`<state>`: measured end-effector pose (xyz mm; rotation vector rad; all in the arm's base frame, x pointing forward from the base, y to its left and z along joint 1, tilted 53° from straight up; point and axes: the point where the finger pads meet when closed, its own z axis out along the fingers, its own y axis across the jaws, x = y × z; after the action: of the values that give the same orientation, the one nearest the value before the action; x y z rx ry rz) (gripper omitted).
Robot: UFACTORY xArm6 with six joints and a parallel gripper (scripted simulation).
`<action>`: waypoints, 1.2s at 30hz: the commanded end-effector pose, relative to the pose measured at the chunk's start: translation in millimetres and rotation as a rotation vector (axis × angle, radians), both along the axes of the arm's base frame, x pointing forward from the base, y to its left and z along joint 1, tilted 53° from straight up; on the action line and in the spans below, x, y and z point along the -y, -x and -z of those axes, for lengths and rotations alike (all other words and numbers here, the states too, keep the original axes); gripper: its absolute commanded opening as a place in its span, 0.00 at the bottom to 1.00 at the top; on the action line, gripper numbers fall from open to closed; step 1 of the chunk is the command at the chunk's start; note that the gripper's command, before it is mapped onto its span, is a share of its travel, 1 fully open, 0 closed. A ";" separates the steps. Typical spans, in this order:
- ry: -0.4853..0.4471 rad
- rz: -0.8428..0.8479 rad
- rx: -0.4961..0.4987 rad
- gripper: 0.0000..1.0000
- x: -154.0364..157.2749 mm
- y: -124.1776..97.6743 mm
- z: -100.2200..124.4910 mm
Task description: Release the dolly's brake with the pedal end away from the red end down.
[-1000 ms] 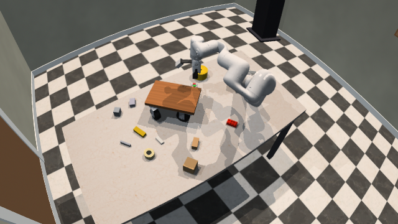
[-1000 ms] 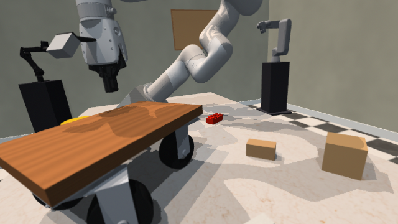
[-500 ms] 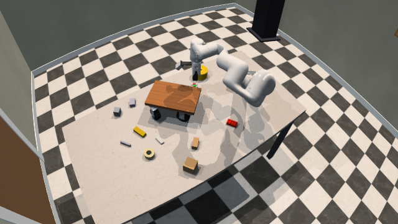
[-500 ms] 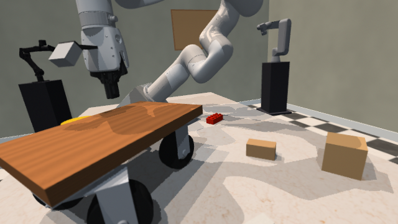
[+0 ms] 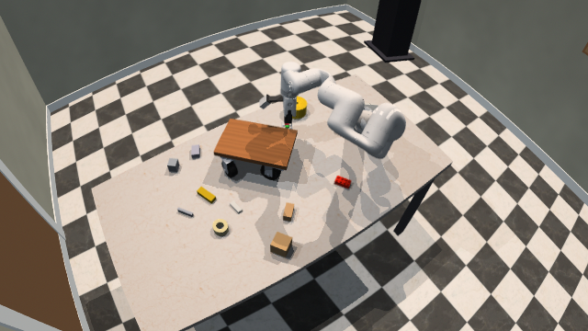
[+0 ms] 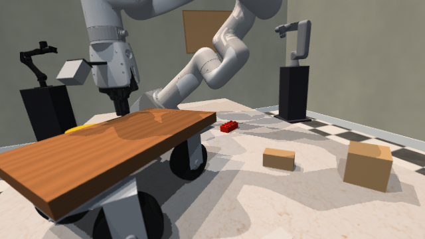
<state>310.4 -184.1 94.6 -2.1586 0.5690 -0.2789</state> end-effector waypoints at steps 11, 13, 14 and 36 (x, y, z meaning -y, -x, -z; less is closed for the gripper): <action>0.003 0.002 0.002 0.00 -11.4 -8.1 10.8; 0.003 0.002 0.002 0.00 -12.0 -8.4 11.3; 0.003 0.002 0.002 0.00 -12.0 -8.4 11.3; 0.003 0.002 0.002 0.00 -12.6 -8.8 11.9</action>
<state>318.9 -170.4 82.3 -2.1595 0.5692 -0.2807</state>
